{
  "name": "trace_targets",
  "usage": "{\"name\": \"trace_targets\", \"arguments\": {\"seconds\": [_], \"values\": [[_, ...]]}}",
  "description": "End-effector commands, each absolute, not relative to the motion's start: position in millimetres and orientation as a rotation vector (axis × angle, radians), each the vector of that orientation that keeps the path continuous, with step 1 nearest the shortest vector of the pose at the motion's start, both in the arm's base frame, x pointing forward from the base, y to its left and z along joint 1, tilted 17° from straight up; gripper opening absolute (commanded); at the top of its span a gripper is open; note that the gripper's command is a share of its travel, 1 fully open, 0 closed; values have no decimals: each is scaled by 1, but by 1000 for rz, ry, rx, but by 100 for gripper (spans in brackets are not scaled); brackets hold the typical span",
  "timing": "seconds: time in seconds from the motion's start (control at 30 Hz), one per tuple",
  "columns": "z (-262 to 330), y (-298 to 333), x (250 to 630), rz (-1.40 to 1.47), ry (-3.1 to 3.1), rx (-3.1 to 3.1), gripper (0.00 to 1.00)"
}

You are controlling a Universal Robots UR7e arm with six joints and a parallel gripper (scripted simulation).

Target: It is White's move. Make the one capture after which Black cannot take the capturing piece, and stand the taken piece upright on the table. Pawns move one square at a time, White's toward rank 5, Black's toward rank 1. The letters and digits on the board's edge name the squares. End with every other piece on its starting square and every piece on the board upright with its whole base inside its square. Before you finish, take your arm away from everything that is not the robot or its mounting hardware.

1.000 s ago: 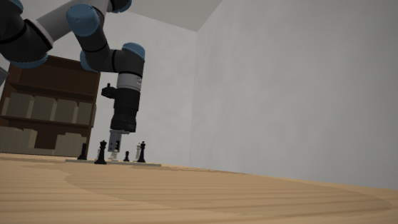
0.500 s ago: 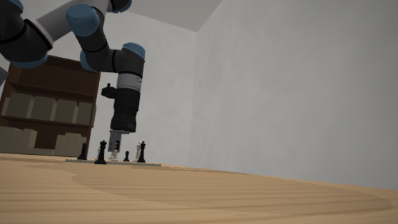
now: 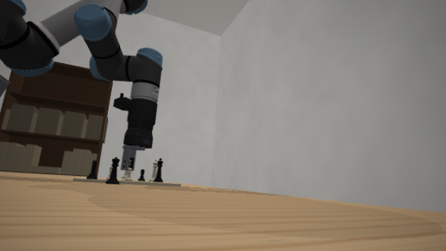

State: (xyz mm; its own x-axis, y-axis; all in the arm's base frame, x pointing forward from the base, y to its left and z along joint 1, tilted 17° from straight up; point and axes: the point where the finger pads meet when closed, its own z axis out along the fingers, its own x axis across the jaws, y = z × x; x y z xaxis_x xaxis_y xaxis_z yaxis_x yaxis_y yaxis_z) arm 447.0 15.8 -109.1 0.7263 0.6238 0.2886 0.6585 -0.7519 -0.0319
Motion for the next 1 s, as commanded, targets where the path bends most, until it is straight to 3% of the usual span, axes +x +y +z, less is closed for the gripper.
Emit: {"name": "trace_targets", "arguments": {"seconds": [0.0, 0.97], "values": [[-109, 16, 447, -397, -1043, -2795, 0], [-112, 16, 448, -397, -1043, -2795, 0]]}}
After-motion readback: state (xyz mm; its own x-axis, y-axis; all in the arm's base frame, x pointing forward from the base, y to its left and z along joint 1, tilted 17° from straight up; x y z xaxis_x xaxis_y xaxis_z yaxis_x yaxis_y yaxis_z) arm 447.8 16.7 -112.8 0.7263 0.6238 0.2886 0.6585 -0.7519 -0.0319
